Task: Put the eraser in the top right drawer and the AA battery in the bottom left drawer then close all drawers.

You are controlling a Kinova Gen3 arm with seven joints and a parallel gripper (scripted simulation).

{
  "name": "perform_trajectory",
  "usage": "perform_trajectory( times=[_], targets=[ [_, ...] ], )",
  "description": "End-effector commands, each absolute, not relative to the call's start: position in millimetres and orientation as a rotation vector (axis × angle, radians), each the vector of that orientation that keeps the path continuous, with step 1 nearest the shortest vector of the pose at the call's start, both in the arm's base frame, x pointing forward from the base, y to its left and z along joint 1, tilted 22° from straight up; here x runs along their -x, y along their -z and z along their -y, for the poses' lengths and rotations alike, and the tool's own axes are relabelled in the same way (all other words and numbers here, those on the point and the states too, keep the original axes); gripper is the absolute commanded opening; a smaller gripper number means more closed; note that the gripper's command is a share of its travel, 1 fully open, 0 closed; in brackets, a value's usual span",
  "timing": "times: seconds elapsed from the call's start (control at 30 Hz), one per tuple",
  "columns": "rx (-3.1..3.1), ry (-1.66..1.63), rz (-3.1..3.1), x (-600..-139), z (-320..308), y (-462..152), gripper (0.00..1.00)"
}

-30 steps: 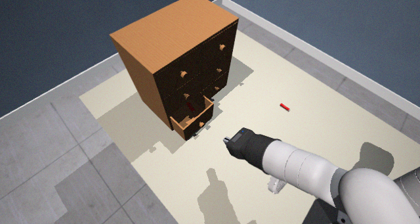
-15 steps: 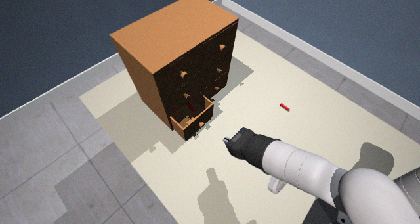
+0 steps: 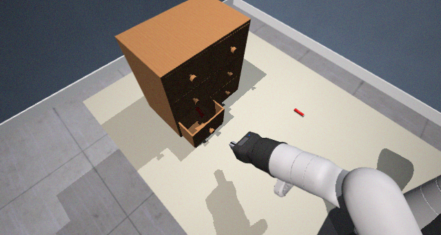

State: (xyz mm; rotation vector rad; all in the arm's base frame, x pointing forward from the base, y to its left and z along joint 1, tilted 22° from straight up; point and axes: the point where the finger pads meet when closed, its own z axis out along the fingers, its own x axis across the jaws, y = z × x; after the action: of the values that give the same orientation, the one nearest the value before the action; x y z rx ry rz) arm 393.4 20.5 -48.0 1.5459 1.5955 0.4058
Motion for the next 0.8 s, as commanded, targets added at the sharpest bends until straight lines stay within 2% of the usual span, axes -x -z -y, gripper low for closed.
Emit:
perform_trajectory(
  times=[0.0, 0.37, 0.77],
  targets=[
    [-1.537, -0.394, -1.600, -403, -11, 57, 0.00],
    [-1.535, -0.394, -1.599, -433, 6, 85, 0.00],
    [-1.535, -0.394, -1.599, -437, 8, 89, 0.00]
  ],
)
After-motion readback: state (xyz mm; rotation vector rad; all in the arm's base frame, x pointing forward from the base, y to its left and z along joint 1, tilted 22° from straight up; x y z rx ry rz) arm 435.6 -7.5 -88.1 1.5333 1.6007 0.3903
